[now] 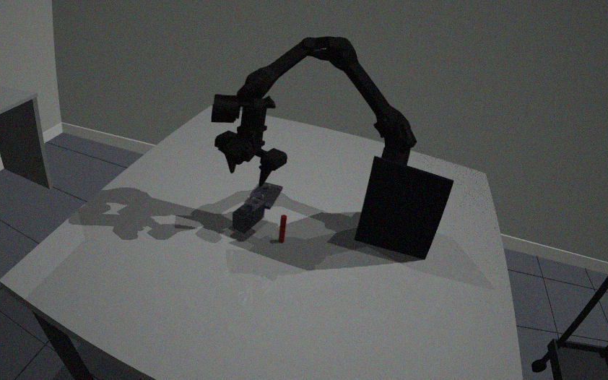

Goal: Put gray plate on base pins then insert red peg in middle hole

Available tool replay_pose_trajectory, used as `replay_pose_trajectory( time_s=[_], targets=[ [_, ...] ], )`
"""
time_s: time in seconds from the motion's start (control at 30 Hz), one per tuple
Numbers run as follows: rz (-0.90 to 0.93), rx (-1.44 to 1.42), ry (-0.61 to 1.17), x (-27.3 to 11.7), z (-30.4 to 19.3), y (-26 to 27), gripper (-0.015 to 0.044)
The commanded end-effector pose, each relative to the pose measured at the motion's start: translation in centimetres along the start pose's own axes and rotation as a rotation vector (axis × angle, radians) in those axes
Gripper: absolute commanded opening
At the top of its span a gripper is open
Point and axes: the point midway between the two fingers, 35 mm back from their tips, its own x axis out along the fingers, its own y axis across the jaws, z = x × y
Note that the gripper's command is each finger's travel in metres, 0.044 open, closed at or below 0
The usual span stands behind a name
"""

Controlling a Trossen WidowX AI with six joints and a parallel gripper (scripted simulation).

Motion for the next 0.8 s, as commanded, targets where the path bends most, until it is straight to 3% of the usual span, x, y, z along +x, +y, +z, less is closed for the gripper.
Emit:
replay_pose_trajectory(
  time_s=[0.0, 0.77],
  targets=[
    [0.023, -0.014, 0.025, 4.9, -0.6, 0.8, 0.044],
    [0.023, -0.014, 0.026, 8.1, -0.7, 0.9, 0.044]
  ],
)
